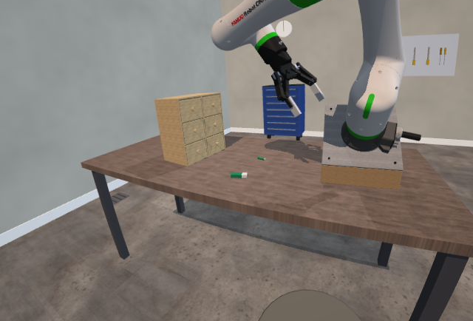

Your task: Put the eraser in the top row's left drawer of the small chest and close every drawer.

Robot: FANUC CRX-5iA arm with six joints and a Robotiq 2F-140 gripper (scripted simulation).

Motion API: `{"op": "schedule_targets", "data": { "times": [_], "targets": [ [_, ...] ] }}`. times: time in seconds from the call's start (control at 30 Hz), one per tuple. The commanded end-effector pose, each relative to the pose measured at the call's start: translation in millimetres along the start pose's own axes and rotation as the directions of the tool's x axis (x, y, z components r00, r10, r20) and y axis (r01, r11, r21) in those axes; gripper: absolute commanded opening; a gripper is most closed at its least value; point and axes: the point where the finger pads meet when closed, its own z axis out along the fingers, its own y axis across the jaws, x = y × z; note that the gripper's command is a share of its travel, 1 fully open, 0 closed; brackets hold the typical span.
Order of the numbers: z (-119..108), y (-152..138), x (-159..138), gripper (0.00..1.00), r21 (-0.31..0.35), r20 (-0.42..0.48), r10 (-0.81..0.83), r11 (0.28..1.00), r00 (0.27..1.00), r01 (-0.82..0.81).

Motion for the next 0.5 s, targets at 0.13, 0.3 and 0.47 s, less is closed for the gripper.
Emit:
{"op": "schedule_targets", "data": {
  "times": [0.13,0.3,0.47],
  "targets": [
    [-72,37,-61,1.0,-0.054,0.172,-0.143,0.987,0.975,0.154],
    [-103,50,-82,1.0,-0.06,0.244,-0.198,0.974,0.95,0.218],
    [-136,63,-101,1.0,-0.058,0.314,-0.25,0.958,0.916,0.281]
  ]
}}
